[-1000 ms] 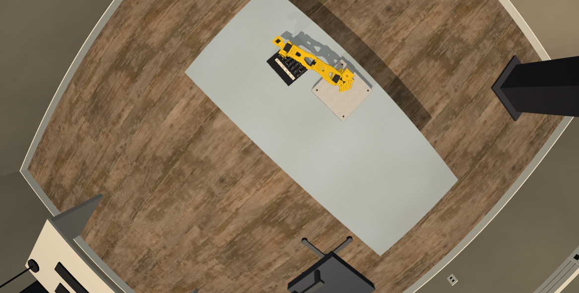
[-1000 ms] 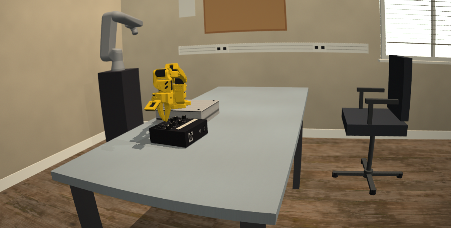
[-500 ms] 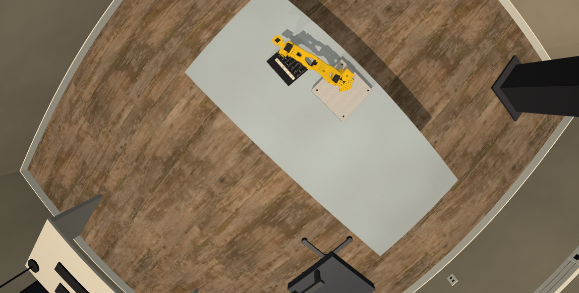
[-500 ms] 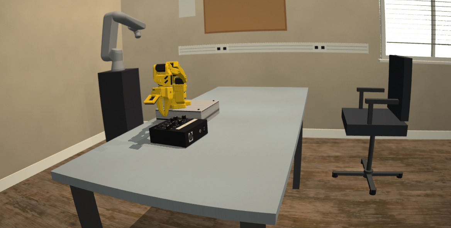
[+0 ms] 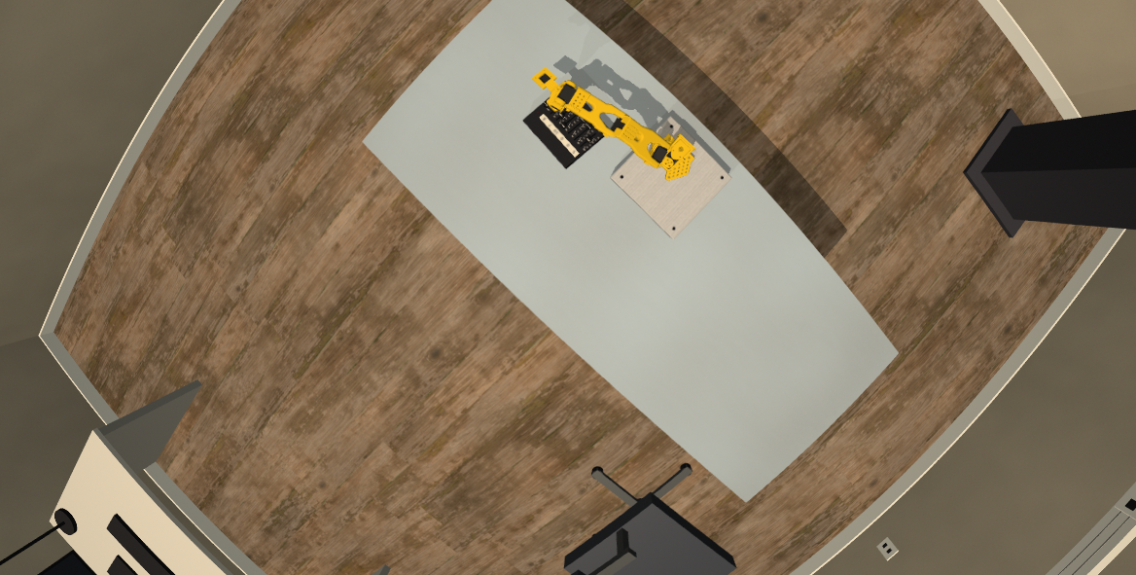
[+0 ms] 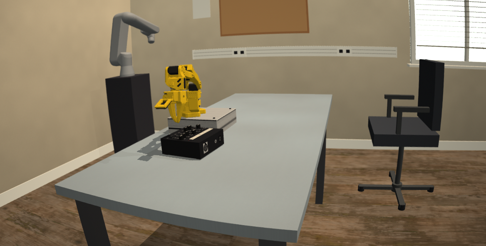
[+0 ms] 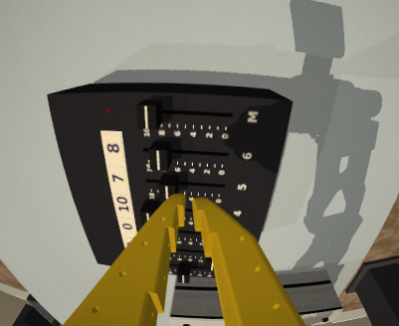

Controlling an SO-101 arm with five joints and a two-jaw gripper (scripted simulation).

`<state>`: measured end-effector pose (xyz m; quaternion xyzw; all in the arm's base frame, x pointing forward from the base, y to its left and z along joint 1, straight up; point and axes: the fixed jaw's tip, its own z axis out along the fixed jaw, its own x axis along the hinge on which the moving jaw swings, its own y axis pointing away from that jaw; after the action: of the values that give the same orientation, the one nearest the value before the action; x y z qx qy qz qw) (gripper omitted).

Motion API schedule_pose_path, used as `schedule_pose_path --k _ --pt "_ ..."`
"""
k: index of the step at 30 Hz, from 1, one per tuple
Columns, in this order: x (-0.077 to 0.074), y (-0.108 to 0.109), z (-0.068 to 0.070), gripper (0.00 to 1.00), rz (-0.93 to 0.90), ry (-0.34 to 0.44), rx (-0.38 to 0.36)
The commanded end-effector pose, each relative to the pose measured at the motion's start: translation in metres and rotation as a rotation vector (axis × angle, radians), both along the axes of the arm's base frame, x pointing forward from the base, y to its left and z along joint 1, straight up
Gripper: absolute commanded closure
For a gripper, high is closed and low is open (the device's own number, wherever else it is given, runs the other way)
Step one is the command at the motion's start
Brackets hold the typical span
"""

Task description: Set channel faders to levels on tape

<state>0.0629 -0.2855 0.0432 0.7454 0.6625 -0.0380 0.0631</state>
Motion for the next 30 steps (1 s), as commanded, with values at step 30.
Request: schedule_pose_path --k 30 --pt "-0.005 0.014 0.001 1.0 -0.003 0.01 0.057"
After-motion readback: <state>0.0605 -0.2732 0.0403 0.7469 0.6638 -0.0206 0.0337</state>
